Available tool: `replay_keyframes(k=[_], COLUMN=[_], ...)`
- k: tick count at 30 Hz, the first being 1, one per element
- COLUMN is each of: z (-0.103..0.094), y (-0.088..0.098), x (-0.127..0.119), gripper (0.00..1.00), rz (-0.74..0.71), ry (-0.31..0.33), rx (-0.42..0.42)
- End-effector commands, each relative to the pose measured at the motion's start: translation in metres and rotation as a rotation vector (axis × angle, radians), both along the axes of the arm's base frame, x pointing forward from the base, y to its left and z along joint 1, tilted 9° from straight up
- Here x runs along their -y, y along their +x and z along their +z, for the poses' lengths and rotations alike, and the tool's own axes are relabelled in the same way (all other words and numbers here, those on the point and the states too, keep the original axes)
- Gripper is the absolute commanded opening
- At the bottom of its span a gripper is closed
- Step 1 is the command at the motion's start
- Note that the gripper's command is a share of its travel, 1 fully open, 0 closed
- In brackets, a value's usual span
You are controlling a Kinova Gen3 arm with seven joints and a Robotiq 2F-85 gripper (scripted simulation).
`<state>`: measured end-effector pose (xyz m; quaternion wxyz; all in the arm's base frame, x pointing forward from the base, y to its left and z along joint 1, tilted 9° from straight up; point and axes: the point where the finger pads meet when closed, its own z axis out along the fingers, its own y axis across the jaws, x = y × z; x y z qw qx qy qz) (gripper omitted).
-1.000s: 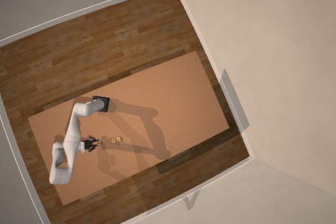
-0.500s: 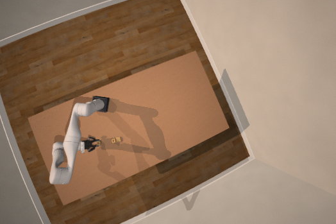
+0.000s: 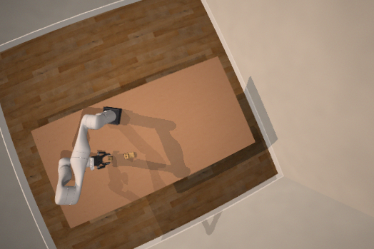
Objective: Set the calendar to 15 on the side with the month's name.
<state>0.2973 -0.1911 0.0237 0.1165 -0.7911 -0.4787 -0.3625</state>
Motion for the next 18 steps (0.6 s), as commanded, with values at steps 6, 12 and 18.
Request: replay_keyframes(k=[6,12,18], z=[0.0005,0.0006,0.0043], y=[0.0002,0.0002,-0.0003], x=[0.0002,0.0002,-0.0002], gripper=[0.69,0.69,0.69], rz=[0.0,0.0,0.0], ry=[-0.001,-0.001,-0.001], rx=[0.001,0.001,0.001])
